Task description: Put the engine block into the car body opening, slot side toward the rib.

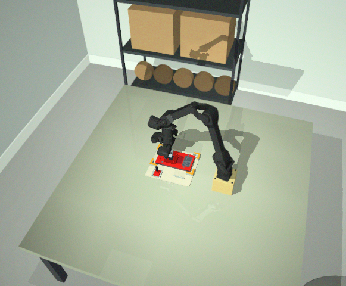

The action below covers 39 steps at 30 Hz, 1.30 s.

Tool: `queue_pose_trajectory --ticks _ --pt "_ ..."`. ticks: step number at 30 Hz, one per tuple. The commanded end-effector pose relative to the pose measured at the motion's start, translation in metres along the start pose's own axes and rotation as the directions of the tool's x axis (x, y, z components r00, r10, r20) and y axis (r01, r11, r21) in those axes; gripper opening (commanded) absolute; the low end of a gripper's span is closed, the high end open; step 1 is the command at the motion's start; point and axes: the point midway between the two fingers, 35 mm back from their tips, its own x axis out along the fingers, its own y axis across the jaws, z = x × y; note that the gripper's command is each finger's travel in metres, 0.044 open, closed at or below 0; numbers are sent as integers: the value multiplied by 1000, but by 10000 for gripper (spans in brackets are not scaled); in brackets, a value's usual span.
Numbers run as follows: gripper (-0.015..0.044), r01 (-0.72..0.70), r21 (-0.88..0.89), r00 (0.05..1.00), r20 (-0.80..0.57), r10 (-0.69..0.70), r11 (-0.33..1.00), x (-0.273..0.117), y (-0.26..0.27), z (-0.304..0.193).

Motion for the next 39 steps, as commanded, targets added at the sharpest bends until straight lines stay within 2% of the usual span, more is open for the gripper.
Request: queue_pose_trajectory --ticks 1,13,21,28,39 --pt "159 -1 -8 1000 -1 1 1000 1 0 -1" --pt "159 -1 -8 1000 -1 1 1000 1 0 -1" --pt "159 -1 121 1000 -1 1 993 1 0 -1" --pt "159 -1 126 1000 -1 1 992 1 0 -1" --pt "159 -1 -40 1000 -1 1 999 1 0 -1"
